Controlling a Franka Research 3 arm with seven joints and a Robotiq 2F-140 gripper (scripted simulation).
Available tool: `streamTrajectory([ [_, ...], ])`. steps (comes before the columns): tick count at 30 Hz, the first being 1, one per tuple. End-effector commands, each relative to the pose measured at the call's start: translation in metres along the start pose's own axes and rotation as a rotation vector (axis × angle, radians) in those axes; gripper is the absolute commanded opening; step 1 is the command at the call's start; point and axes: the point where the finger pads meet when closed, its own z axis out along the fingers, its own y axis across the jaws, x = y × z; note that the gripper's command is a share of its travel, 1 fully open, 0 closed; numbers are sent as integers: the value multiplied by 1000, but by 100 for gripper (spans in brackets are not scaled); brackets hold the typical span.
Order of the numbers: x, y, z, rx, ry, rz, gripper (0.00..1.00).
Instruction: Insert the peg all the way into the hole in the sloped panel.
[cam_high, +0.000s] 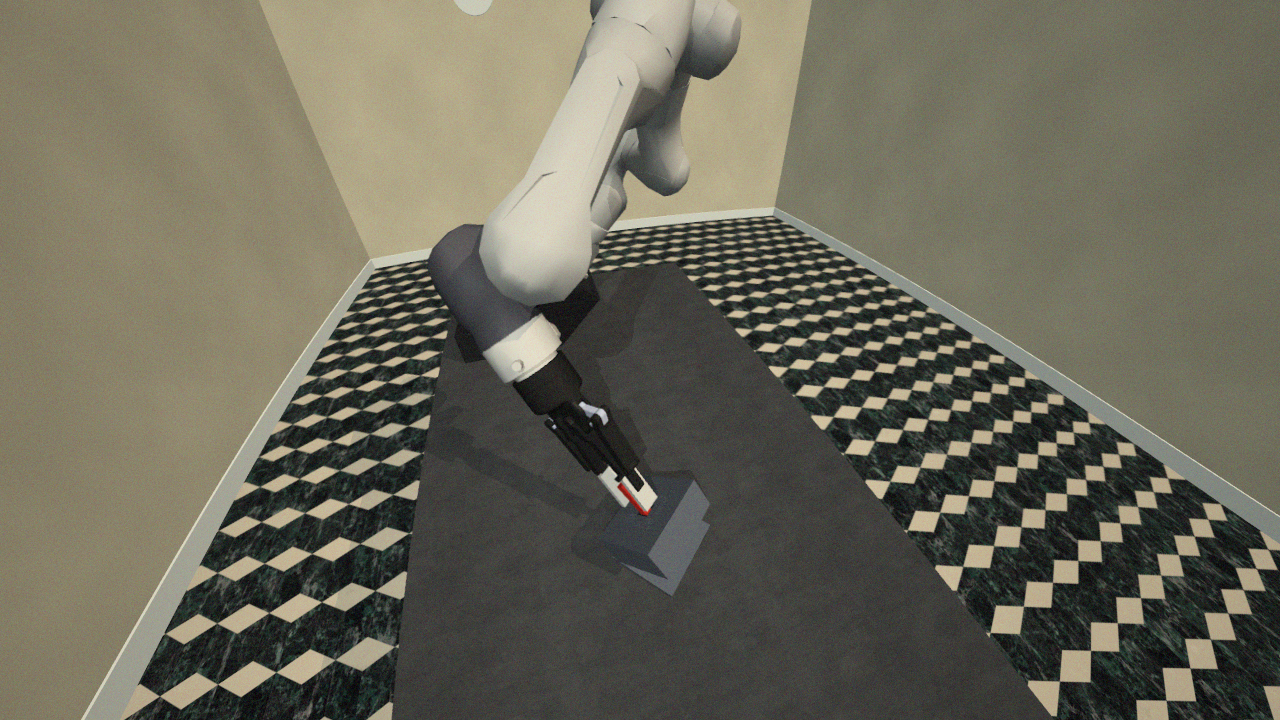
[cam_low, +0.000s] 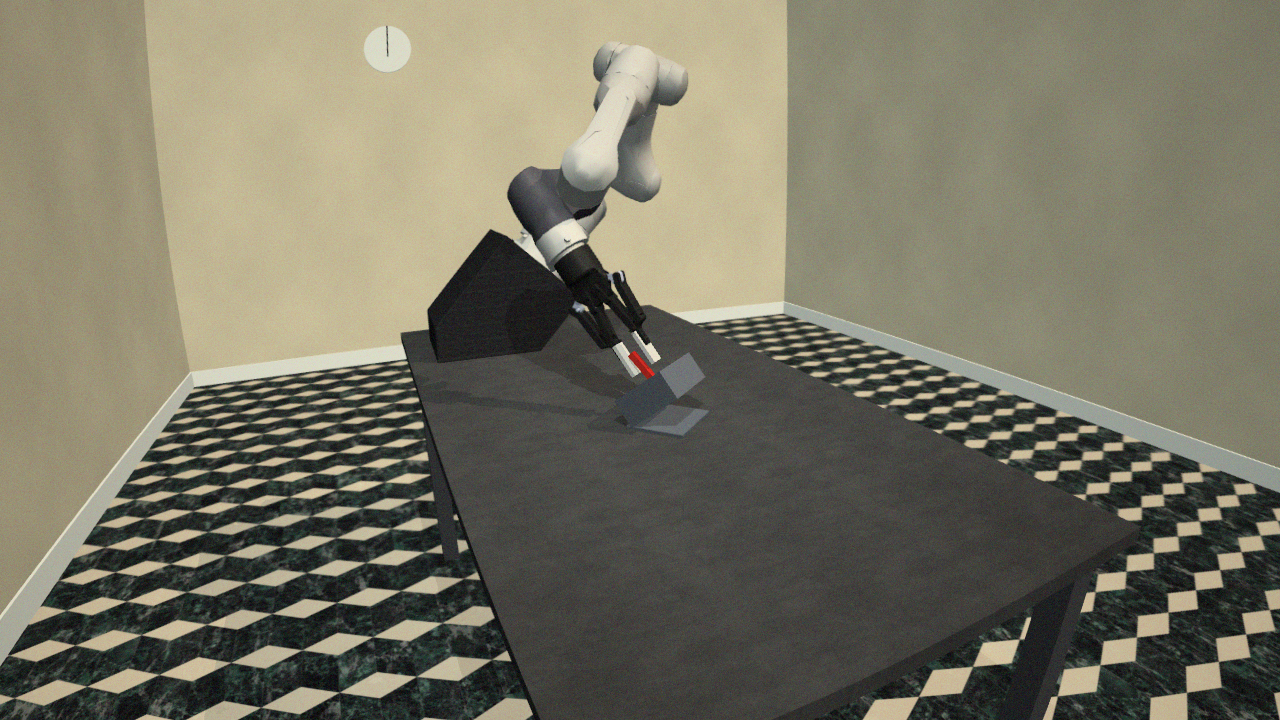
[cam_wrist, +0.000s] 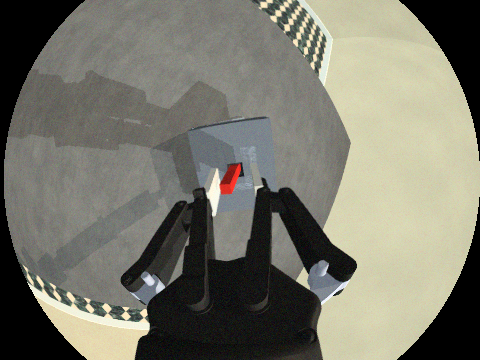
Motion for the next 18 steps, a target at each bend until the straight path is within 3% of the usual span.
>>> streamTrajectory([
  [1, 0, 0, 0, 0, -1, 0, 30],
  [9, 0, 0, 0, 0, -1, 0, 45],
  [18, -1, 0, -17, 0, 0, 1, 57],
])
